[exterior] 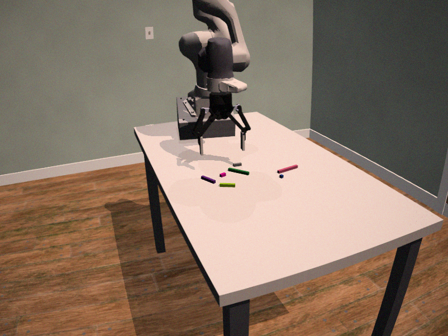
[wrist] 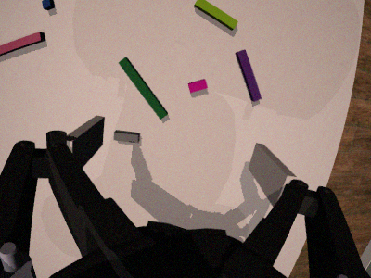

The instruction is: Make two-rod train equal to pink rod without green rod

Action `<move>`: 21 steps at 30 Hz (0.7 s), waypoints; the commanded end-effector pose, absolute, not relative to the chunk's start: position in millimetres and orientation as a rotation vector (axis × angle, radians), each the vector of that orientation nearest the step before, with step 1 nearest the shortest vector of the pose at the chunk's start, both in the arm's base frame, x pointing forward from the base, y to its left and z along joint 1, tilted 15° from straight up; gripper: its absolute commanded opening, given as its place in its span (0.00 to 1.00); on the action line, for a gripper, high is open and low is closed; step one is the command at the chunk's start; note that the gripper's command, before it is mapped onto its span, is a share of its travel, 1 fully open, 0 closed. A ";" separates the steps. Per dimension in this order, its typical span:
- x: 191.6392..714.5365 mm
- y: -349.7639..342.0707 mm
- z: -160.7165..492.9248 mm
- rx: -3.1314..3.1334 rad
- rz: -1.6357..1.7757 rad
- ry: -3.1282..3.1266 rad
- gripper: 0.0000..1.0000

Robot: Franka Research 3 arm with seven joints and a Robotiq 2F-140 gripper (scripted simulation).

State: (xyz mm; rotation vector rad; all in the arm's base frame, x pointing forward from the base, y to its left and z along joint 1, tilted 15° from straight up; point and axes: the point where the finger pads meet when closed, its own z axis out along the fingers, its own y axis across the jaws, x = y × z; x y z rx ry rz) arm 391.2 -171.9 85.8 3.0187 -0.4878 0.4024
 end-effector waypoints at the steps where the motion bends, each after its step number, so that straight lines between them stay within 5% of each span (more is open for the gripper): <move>1: 393.7 -175.6 87.0 2.977 0.409 -0.743 1.00; 21: 400.8 -188.2 90.4 2.820 0.421 -1.323 1.00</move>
